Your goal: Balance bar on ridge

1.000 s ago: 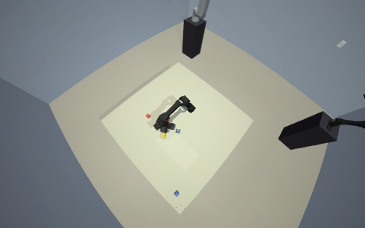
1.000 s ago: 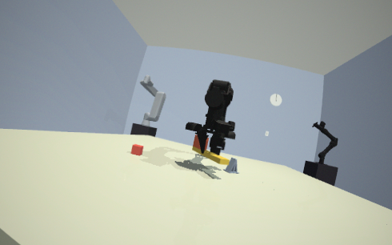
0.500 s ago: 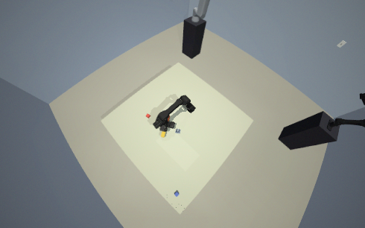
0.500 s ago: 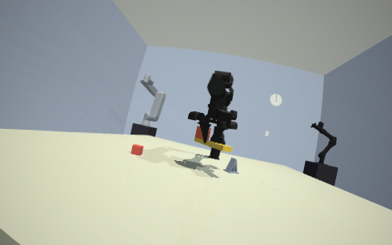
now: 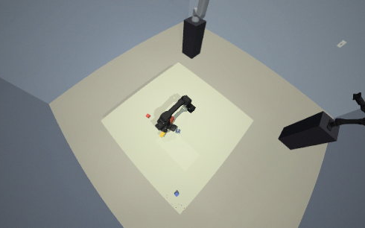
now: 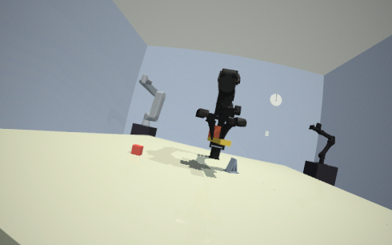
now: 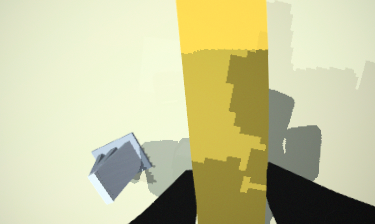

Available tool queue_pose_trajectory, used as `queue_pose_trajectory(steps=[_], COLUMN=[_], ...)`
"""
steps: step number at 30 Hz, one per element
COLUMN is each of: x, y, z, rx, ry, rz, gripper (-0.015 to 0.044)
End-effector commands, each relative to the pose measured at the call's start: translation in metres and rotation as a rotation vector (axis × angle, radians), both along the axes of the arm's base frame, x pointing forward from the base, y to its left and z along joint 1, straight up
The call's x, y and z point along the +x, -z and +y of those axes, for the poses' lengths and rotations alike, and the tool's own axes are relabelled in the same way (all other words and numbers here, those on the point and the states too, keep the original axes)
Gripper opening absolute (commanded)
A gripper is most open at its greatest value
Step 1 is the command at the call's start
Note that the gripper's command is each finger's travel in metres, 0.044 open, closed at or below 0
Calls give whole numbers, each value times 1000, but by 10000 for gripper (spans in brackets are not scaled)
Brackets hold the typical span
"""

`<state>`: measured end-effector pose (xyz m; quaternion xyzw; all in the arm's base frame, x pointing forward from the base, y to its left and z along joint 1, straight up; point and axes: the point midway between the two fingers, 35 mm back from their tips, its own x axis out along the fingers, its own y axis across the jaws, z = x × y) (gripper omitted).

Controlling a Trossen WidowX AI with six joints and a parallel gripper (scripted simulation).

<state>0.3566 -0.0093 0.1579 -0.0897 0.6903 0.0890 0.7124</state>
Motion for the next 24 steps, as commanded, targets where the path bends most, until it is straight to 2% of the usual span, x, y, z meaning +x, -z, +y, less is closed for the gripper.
queue_pose_trajectory(steps=[1,24], x=[-5,-33], y=[-1,-1], z=[15,68], rx=[3,34], ry=[173,1086], rz=[2,8], gripper=[0,0])
